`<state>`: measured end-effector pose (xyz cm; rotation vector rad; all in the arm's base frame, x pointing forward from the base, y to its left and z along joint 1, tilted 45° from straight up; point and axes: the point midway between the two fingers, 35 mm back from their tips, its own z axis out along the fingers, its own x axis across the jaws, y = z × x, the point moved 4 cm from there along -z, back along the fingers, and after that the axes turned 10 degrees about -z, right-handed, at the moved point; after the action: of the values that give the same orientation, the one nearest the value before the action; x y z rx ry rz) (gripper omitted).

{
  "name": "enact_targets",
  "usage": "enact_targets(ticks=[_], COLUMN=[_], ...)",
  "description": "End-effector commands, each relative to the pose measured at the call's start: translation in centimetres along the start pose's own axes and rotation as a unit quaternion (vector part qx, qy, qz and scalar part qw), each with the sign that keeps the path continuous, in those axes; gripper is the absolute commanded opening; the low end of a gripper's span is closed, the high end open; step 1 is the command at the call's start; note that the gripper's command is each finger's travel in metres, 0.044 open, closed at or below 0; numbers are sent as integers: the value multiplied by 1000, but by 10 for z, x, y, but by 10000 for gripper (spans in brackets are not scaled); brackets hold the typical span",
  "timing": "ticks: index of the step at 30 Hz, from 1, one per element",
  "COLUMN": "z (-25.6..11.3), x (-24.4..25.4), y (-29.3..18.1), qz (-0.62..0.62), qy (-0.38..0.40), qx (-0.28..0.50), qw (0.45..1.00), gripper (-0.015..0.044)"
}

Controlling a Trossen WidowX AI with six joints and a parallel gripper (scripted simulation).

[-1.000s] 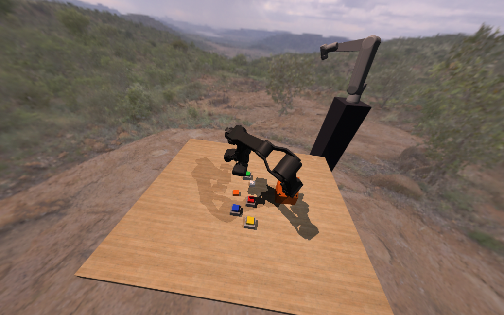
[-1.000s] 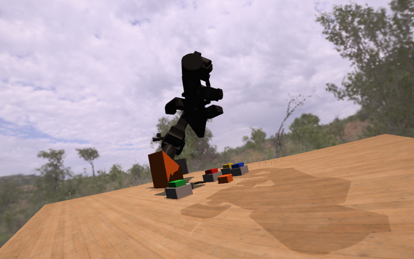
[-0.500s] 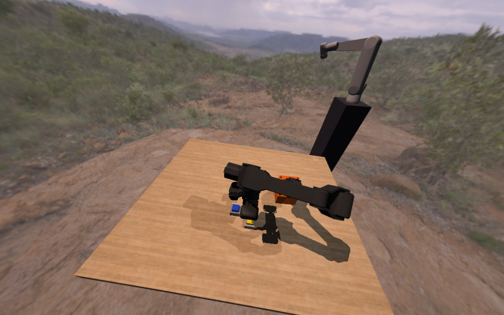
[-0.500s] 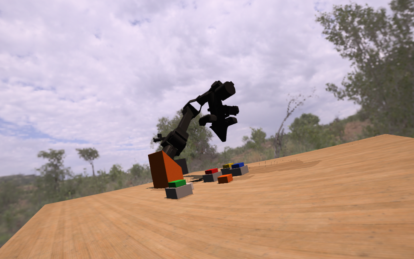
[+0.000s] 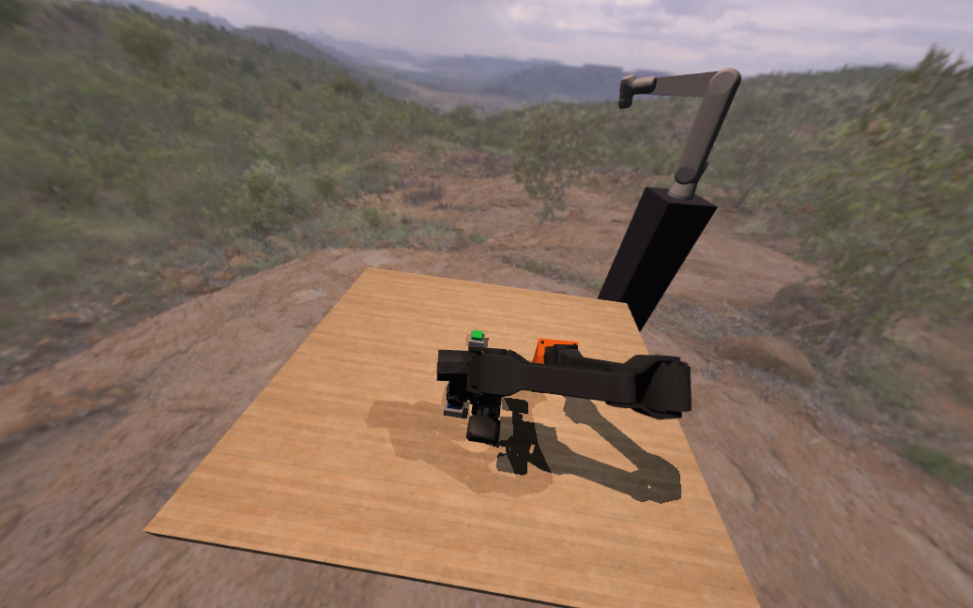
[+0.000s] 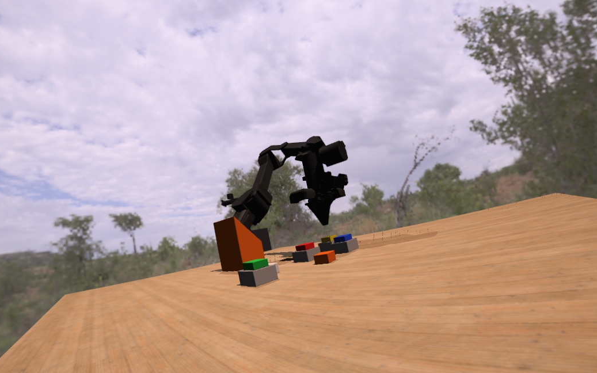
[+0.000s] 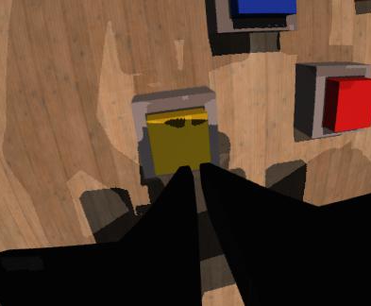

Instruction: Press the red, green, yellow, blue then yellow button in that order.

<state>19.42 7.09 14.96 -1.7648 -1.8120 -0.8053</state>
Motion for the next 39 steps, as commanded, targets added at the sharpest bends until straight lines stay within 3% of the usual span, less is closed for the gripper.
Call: enact_targets(ticks=[1, 21, 39], z=[8, 39, 40], x=[2, 2, 2], y=[0, 0, 0], qz=[0, 0, 0], qy=[4, 5, 5], qx=[-6, -7, -7], qw=[1000, 1000, 1000], gripper=[20, 20, 20])
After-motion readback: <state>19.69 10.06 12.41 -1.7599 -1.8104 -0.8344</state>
